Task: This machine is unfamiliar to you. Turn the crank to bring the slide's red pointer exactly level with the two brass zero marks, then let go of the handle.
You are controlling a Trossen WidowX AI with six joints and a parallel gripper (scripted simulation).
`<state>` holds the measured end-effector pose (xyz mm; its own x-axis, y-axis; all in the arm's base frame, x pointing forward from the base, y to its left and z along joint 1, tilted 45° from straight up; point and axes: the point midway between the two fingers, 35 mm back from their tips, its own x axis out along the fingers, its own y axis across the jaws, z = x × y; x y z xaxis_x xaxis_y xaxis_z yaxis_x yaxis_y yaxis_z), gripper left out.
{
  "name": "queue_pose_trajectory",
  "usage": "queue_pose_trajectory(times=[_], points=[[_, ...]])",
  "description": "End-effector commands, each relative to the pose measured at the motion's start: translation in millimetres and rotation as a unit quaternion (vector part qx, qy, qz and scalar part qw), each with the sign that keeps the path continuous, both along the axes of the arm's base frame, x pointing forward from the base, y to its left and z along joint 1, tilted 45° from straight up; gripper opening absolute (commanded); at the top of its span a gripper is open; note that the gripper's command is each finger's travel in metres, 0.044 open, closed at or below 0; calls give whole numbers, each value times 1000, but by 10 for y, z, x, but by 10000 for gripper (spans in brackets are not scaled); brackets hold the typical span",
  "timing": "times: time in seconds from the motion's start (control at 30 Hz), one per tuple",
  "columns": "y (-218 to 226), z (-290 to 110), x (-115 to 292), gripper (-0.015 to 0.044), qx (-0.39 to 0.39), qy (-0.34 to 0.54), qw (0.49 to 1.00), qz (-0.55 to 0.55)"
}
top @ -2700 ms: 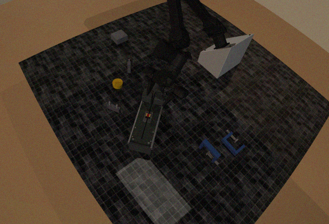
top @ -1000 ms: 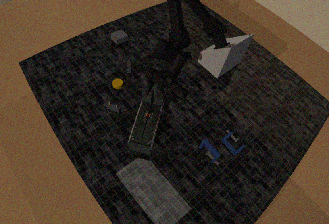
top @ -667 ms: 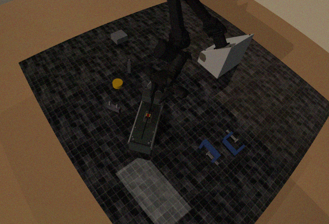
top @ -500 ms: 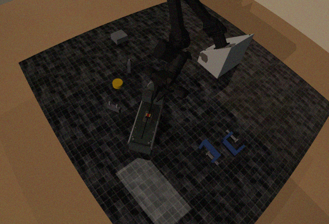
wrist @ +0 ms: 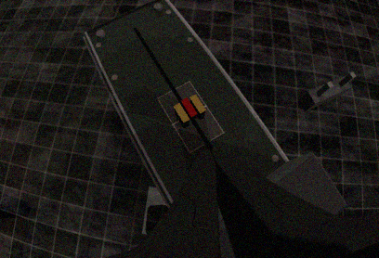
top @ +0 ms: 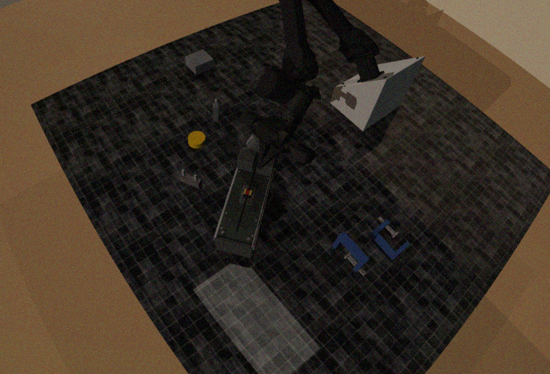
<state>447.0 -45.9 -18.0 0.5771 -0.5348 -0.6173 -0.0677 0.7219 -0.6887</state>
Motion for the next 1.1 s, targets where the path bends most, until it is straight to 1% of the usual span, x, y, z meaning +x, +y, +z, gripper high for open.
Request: queue_pose_trajectory(times=[0.0, 0.07, 0.63, 0.67, 1.07], points=[[0, 0, 0, 0, 0, 0, 1000, 0], [0, 0, 0, 0, 0, 0, 1000, 0], [0, 0, 0, 440, 0, 0, 1000, 0], [0, 0, 0, 440, 0, 0, 1000, 0], [0, 0, 0, 125, 0, 0, 1000, 0]])
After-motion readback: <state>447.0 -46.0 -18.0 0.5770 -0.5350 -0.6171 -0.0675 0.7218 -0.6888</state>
